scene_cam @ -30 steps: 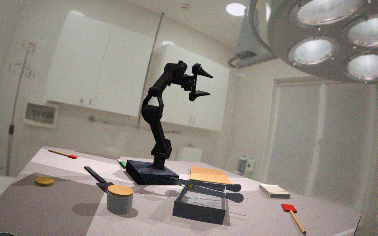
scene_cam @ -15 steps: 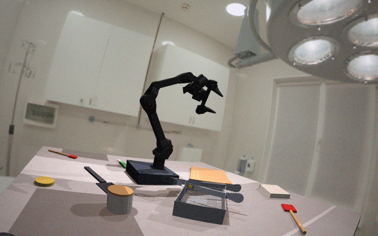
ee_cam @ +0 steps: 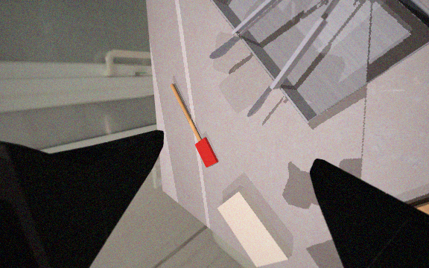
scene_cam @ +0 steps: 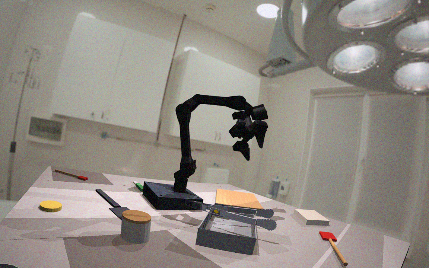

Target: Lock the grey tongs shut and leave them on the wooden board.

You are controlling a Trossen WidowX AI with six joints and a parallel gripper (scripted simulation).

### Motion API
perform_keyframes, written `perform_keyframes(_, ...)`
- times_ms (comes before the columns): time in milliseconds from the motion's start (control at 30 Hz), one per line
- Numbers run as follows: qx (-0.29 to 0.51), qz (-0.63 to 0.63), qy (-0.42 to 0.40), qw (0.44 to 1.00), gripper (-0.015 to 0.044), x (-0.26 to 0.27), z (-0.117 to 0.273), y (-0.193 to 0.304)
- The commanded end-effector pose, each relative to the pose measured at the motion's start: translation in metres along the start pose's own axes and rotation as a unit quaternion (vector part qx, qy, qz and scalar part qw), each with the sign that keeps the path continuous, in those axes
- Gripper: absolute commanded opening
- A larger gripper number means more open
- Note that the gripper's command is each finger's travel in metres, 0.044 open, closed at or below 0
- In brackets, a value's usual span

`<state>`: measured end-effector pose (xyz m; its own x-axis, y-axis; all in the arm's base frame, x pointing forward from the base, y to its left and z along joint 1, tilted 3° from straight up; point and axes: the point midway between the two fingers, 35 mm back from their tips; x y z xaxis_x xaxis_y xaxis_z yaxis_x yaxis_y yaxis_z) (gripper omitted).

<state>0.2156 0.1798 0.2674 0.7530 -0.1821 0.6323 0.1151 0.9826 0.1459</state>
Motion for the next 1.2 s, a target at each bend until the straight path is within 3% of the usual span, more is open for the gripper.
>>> perform_keyframes(0, -0.067, -0.058, 0.078, 0.993, 0.0440, 0.003, -0.055, -0.029)
perform_keyframes(400, -0.148, -0.292, 0.276, 0.903, 0.0440, -0.006, -0.158, -0.129)
perform_keyframes(1167, -0.149, -0.296, 0.279, 0.901, 0.0440, -0.007, -0.164, -0.139)
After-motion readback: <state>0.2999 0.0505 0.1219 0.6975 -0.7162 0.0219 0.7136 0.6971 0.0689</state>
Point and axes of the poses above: the point midway between the two fingers, 35 mm back from their tips, its own z axis back along the fingers, its own x axis across the jaws, y = z × x, and after that the axes turned 6 degrees about -z, right-handed
